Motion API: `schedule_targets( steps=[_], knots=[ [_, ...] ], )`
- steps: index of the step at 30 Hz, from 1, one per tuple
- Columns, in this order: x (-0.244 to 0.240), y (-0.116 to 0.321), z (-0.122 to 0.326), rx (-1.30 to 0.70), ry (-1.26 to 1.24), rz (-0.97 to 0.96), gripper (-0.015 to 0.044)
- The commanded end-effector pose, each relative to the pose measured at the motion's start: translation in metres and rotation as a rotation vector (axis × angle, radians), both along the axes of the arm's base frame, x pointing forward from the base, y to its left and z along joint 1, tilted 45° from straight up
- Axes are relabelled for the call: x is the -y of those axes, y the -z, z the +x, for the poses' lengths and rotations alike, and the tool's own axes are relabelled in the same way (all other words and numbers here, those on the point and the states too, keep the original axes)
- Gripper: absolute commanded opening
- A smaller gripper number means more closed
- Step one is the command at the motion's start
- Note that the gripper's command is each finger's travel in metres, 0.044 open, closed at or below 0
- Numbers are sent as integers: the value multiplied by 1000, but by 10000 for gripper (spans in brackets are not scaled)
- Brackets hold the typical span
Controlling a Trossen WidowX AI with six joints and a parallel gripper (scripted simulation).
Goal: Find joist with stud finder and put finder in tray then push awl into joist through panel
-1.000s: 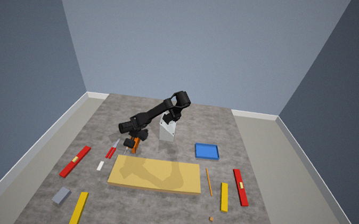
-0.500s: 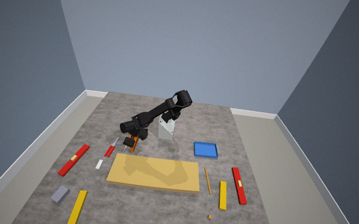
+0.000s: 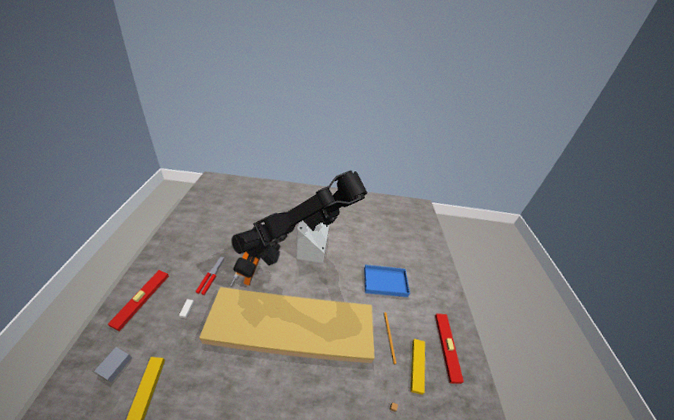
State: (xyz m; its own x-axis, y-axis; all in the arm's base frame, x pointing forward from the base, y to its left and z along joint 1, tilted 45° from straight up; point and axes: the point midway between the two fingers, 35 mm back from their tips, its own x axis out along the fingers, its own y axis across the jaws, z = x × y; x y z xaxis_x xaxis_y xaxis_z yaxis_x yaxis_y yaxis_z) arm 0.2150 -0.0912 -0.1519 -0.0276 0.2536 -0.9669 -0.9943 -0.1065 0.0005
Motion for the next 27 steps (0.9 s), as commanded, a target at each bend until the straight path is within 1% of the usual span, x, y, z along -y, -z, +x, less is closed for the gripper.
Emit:
schedule_targets(
  steps=[1,27],
  knots=[
    [2,-2,1,8,5,-38,0],
    [-4,-2,0,24,7,-213,0]
  ],
)
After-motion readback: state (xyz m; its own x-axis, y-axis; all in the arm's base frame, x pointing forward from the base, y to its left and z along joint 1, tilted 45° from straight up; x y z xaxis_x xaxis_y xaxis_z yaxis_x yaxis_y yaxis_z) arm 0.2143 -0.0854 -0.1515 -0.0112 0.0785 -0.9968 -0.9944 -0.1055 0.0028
